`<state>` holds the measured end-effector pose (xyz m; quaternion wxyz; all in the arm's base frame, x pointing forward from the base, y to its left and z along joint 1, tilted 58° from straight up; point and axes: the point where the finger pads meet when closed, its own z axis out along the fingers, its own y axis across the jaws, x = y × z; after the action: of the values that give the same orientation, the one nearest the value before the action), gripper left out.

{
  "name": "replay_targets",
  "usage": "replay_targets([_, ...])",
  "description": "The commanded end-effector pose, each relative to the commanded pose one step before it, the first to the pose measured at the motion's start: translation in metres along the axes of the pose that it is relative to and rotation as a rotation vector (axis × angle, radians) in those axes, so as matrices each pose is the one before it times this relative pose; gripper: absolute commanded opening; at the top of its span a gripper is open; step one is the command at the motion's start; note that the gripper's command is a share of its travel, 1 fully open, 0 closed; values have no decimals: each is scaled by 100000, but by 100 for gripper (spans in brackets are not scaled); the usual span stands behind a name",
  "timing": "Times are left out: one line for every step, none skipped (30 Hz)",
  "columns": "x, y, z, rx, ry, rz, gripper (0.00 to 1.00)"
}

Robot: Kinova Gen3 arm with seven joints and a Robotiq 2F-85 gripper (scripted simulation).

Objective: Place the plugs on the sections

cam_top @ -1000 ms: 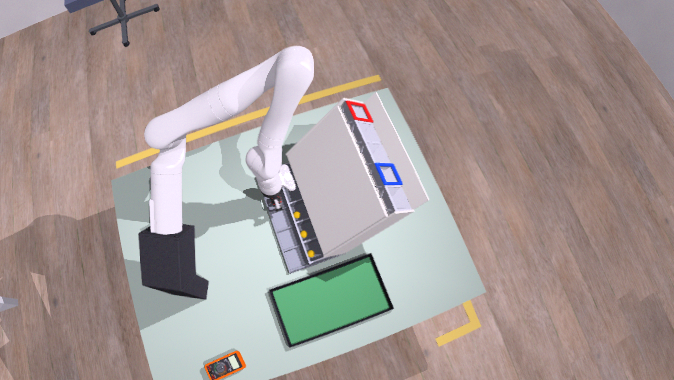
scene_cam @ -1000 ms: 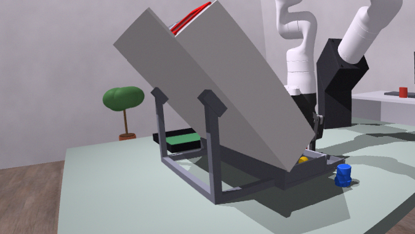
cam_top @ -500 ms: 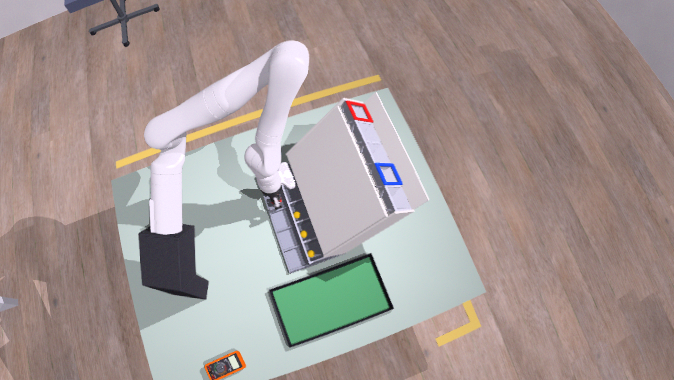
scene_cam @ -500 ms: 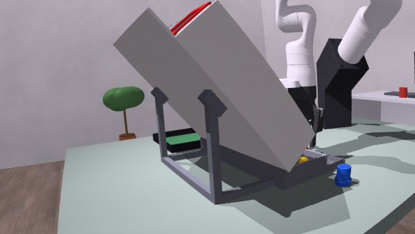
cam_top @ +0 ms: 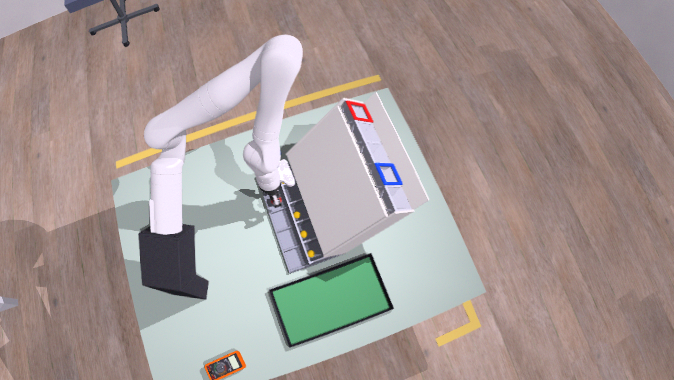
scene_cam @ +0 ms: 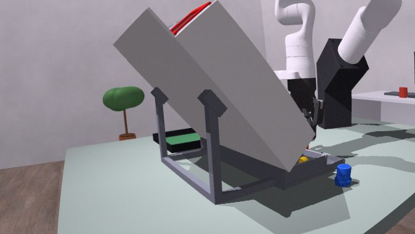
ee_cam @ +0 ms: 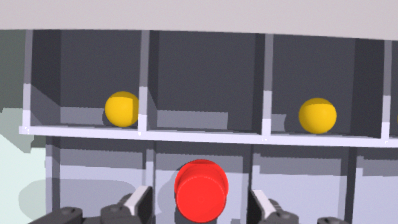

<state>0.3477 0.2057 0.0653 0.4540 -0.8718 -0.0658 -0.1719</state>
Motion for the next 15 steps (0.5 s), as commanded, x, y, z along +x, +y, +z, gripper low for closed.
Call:
replay_targets([55, 60, -71, -107, 162, 74, 65])
replay_targets([0, 0, 0, 0, 0, 0, 65])
replay_targets([-62, -31, -2064, 39, -80, -55, 65])
replay_targets([0, 0, 0, 0, 0, 0, 65])
replay_targets([0, 0, 0, 0, 0, 0, 65])
replay_targets([0, 0, 0, 0, 0, 0, 65])
replay_targets([0, 0, 0, 0, 0, 0, 65])
replay_targets([0, 0, 0, 0, 0, 0, 65])
replay_targets([0, 0, 0, 0, 0, 0, 65])
replay_targets([0, 0, 0, 0, 0, 0, 65])
replay_targets([0, 0, 0, 0, 0, 0, 65])
replay_targets([0, 0, 0, 0, 0, 0, 65])
replay_targets([0, 0, 0, 0, 0, 0, 65])
replay_targets([0, 0, 0, 0, 0, 0, 65])
replay_targets([0, 0, 0, 0, 0, 0, 65])
